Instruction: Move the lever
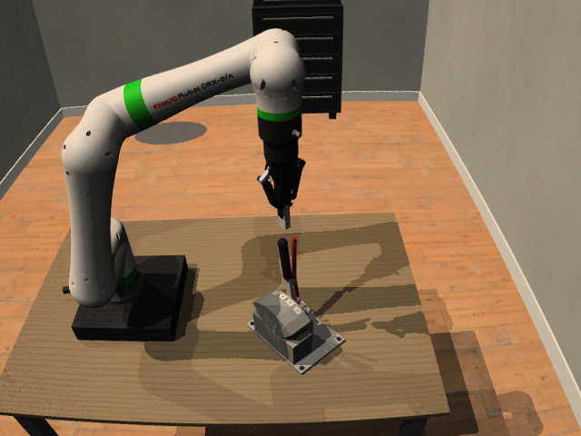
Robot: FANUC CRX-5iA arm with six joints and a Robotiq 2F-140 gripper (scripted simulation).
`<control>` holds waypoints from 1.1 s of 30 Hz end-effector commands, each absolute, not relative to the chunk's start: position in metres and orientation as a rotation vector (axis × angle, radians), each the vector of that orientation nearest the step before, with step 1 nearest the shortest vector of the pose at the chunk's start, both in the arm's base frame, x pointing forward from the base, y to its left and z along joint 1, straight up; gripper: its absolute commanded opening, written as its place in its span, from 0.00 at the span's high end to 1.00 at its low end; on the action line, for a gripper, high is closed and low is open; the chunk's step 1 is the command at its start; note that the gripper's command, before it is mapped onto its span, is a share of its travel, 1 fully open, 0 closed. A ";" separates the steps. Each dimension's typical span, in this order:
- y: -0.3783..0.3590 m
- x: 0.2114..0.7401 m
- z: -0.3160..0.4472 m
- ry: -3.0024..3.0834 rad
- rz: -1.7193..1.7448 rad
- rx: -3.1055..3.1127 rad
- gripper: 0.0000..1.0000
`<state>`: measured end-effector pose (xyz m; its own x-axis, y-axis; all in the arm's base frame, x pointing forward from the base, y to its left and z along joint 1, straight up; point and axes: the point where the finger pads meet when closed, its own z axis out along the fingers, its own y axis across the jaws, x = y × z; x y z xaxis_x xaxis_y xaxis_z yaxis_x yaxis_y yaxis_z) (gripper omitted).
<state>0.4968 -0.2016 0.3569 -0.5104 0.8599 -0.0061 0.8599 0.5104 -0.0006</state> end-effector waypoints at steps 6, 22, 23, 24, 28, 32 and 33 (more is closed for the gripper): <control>-0.202 0.497 0.357 2.725 -0.005 1.552 1.00; -0.202 0.497 0.357 2.725 -0.005 1.552 0.43; -0.202 0.497 0.357 2.725 -0.005 1.552 0.43; -0.202 0.497 0.357 2.725 -0.005 1.552 0.43; -0.202 0.497 0.357 2.725 -0.005 1.552 0.43; -0.202 0.497 0.357 2.725 -0.005 1.552 0.43; -0.202 0.497 0.357 2.725 -0.005 1.552 0.43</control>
